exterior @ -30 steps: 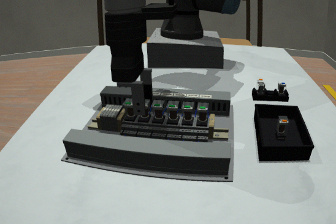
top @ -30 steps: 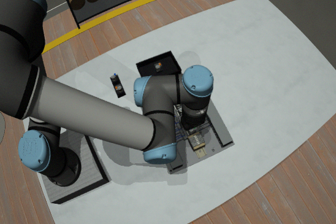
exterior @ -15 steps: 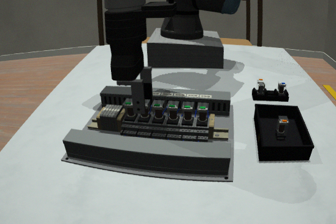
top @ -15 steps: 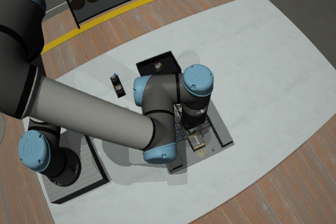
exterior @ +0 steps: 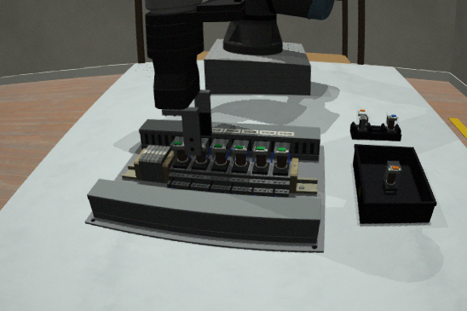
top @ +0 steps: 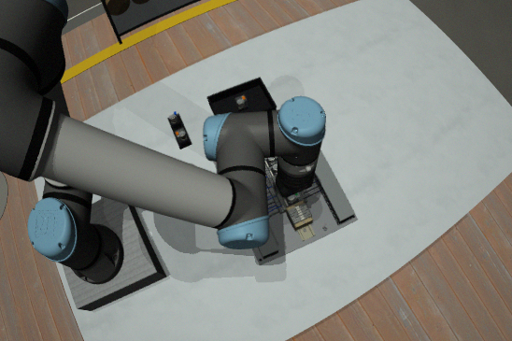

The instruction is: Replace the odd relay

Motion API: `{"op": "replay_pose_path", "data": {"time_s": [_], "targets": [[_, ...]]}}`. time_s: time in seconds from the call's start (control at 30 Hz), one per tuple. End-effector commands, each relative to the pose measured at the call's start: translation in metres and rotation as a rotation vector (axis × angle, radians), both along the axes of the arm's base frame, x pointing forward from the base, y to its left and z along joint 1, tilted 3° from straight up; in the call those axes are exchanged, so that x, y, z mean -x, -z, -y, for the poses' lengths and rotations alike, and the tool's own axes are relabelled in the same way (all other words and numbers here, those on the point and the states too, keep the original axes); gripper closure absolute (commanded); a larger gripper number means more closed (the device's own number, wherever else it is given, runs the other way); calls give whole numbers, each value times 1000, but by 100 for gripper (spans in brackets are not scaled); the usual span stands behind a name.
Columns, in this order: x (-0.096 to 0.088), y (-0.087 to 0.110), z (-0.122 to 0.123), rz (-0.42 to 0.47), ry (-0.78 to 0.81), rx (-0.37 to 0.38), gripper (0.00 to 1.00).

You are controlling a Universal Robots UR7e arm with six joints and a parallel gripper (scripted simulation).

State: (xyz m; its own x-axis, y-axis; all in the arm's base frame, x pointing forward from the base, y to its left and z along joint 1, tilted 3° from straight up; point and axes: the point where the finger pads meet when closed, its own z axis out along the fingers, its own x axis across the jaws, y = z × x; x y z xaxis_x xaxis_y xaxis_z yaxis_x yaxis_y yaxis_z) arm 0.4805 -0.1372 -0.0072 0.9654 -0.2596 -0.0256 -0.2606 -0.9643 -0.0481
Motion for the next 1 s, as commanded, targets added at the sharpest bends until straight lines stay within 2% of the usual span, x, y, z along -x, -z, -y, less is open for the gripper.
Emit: {"op": "replay_pose_path", "data": {"time_s": [0.0, 0.53, 0.7, 0.97], "targets": [[0, -2, 0, 1, 0, 1, 0], [0, -7, 1, 1, 0, 1, 0], [-1, -51, 3, 1, 0, 1, 0], [-1, -51, 3, 1, 0, 1, 0]]}}
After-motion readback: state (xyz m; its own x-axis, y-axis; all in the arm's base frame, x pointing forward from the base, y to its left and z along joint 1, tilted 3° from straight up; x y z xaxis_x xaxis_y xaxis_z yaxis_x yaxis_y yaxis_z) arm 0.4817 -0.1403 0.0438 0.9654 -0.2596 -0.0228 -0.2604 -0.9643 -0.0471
